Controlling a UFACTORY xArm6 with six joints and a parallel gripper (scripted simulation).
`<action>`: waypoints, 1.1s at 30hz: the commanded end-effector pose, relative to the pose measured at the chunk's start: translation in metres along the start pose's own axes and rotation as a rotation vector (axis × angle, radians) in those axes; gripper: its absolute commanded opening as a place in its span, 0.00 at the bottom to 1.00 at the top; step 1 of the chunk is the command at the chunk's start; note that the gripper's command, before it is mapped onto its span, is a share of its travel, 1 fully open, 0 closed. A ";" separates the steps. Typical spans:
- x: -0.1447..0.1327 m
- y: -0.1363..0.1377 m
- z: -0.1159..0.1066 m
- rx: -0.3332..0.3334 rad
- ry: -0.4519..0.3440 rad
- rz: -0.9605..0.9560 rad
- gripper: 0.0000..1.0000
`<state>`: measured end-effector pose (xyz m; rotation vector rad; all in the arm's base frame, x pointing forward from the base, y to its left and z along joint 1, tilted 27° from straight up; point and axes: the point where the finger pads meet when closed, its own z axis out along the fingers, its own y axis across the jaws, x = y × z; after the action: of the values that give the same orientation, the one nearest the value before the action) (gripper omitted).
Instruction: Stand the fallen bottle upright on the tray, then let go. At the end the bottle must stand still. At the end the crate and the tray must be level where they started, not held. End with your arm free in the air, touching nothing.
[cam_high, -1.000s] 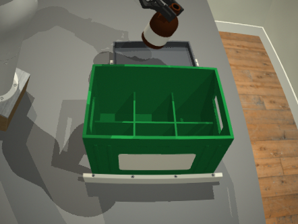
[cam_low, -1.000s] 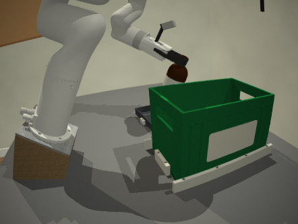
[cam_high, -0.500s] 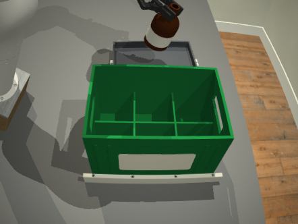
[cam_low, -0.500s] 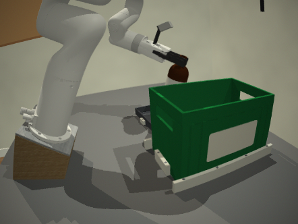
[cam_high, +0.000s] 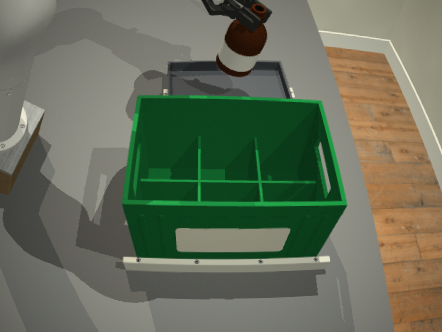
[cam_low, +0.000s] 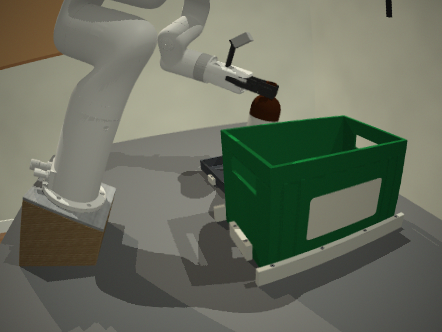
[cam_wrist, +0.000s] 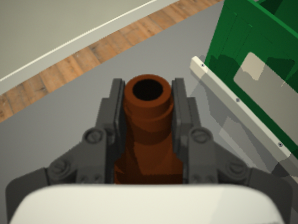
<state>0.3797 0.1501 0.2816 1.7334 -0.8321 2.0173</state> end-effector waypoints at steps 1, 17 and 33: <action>0.001 -0.001 0.000 0.000 0.003 0.003 0.00; 0.001 -0.001 0.000 0.000 0.004 0.003 0.00; 0.000 0.000 0.000 -0.004 0.065 0.002 0.00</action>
<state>0.3798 0.1498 0.2814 1.6813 -0.8195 2.0457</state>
